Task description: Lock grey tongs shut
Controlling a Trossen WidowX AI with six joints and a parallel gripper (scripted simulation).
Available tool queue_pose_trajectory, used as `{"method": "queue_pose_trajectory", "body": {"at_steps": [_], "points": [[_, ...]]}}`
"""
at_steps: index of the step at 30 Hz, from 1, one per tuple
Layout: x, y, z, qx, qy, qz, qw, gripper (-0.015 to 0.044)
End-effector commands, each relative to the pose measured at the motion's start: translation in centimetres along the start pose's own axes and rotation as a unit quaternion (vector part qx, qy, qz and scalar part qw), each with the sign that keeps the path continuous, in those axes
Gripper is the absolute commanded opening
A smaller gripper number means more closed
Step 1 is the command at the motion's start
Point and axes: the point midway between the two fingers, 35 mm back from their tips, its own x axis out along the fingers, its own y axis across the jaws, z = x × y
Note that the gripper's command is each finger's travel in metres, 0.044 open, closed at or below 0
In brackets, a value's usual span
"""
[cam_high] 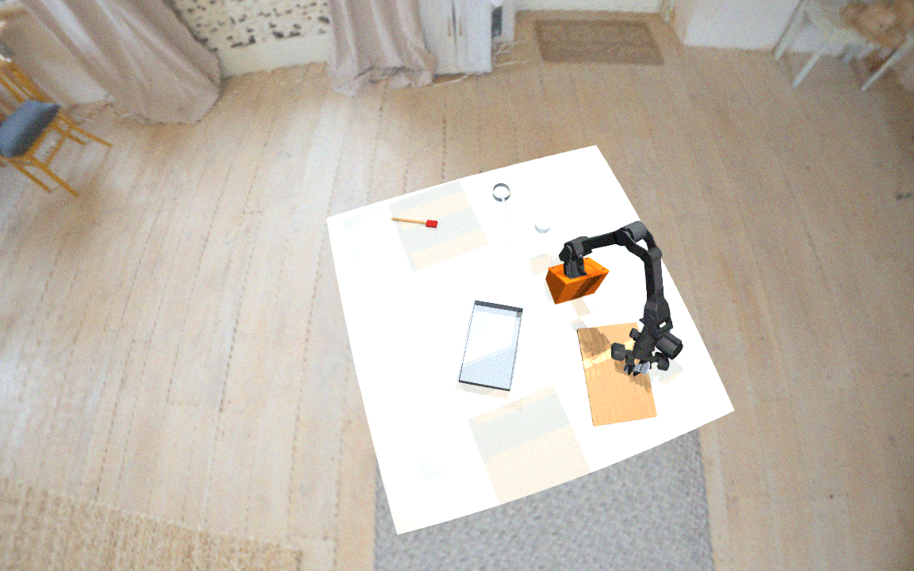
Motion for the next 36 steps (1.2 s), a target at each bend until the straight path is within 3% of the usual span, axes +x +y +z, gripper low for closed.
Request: {"method": "queue_pose_trajectory", "body": {"at_steps": [1,7,36], "points": [[0.1,-0.2,-0.2,0.000,-0.026,-0.002,1.000,-0.0150],[0.2,0.0,-0.3,0.006,-0.042,0.000,0.999,-0.0150],[-1.6,0.9,1.0,-0.054,-0.292,-0.001,0.955,-0.0150]]}}
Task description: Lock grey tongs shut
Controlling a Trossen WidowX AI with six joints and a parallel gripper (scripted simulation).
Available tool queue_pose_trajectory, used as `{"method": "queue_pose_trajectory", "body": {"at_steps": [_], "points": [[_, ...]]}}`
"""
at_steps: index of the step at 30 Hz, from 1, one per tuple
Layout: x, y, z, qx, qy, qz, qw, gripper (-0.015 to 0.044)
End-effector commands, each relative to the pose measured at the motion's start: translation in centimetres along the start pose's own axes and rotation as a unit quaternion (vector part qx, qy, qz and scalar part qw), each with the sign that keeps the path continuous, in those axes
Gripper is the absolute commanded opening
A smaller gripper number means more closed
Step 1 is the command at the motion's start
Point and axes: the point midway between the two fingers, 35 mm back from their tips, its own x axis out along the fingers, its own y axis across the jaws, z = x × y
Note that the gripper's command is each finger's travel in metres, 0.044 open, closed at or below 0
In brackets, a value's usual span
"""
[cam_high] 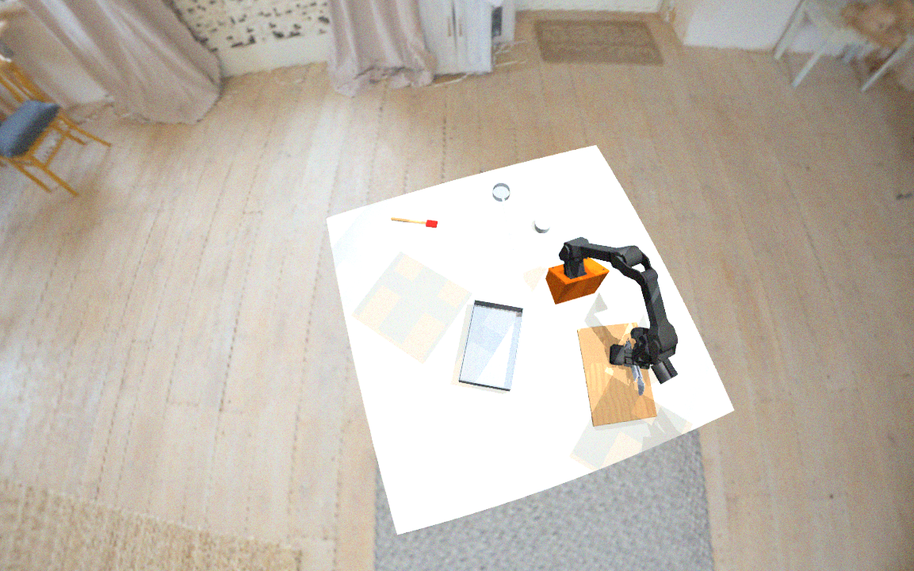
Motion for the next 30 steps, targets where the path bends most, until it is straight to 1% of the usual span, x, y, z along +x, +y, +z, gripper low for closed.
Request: {"method": "queue_pose_trajectory", "body": {"at_steps": [1,10,30], "points": [[-0.2,-0.2,0.0,-0.005,-0.013,-0.005,1.000,-0.0150],[0.1,-0.2,0.0,-0.005,-0.012,-0.006,1.000,-0.0150],[3.4,-0.5,-0.1,-0.004,0.003,-0.013,1.000,-0.0150]]}}
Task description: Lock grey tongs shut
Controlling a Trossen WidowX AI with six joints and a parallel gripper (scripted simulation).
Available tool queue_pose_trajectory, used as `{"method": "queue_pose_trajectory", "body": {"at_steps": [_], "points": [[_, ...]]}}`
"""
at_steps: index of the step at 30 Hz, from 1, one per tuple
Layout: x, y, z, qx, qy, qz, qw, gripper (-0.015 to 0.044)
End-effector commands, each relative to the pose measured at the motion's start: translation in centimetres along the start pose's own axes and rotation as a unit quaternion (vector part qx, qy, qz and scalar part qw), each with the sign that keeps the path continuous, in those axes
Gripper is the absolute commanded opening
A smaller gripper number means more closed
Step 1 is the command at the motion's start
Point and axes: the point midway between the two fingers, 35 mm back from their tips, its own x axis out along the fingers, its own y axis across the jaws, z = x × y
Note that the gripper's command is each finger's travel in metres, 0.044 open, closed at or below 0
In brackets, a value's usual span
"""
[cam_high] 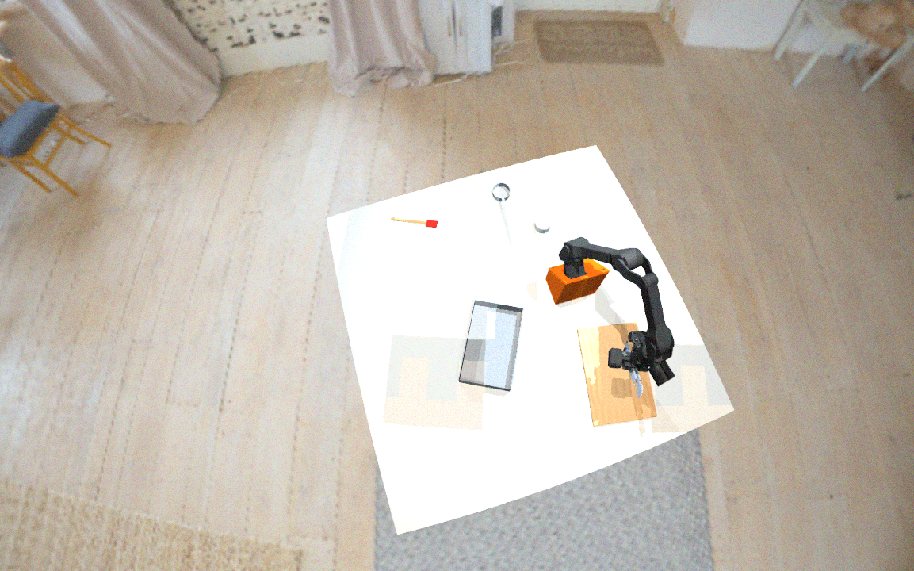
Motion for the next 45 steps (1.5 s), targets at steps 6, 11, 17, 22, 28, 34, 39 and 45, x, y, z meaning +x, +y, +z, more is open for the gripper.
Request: {"method": "queue_pose_trajectory", "body": {"at_steps": [6,11,17,22,28,34,39,45], "points": [[1.8,0.0,0.2,0.003,0.002,-0.004,1.000,-0.0150],[2.6,0.0,0.2,0.003,0.006,-0.006,1.000,-0.0150],[3.6,0.0,0.3,0.004,0.011,-0.009,1.000,-0.0150],[4.5,0.1,0.4,0.004,0.015,-0.011,1.000,-0.0150],[5.5,0.1,0.5,0.004,0.019,-0.013,1.000,-0.0150],[6.4,0.2,0.7,0.004,0.024,-0.016,1.000,-0.0150],[7.2,0.3,0.8,0.004,0.028,-0.018,0.999,-0.0150],[8.1,0.5,1.0,0.004,0.032,-0.021,0.999,-0.0150]]}}
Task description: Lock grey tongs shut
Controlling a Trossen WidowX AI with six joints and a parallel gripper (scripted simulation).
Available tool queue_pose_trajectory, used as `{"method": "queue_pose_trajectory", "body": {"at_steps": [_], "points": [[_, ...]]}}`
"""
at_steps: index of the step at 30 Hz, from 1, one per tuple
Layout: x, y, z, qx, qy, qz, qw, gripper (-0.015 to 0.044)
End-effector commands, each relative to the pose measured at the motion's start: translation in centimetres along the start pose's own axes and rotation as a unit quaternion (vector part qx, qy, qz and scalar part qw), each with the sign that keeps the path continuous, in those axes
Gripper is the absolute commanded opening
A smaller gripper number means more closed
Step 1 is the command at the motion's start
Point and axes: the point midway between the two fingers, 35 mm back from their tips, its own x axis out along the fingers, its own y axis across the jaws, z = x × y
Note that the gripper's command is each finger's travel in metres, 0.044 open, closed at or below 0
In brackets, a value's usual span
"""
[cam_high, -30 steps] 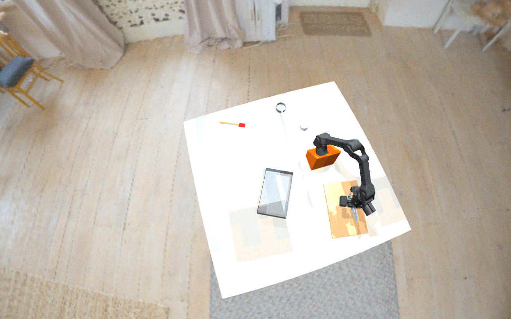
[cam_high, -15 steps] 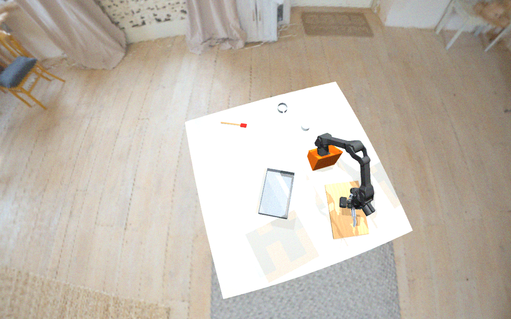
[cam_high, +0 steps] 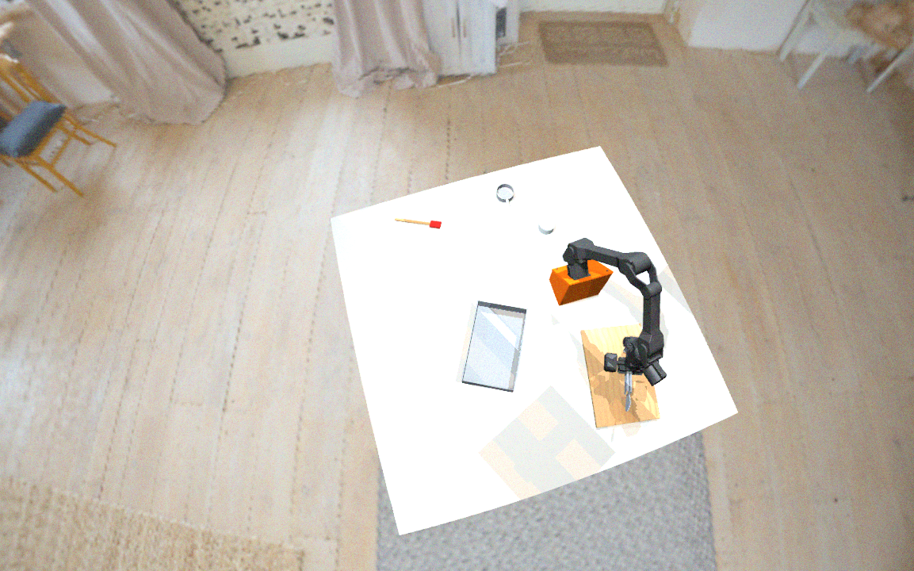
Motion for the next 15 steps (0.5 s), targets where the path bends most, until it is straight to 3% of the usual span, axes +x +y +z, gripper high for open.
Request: {"method": "queue_pose_trajectory", "body": {"at_steps": [1,9,15], "points": [[0.88,0.24,0.44,0.003,-0.002,-0.002,1.000,-0.0150],[1.23,0.32,0.56,0.003,0.000,-0.003,1.000,-0.0150],[1.03,0.27,0.38,0.000,0.002,-0.001,1.000,0.0007]]}}
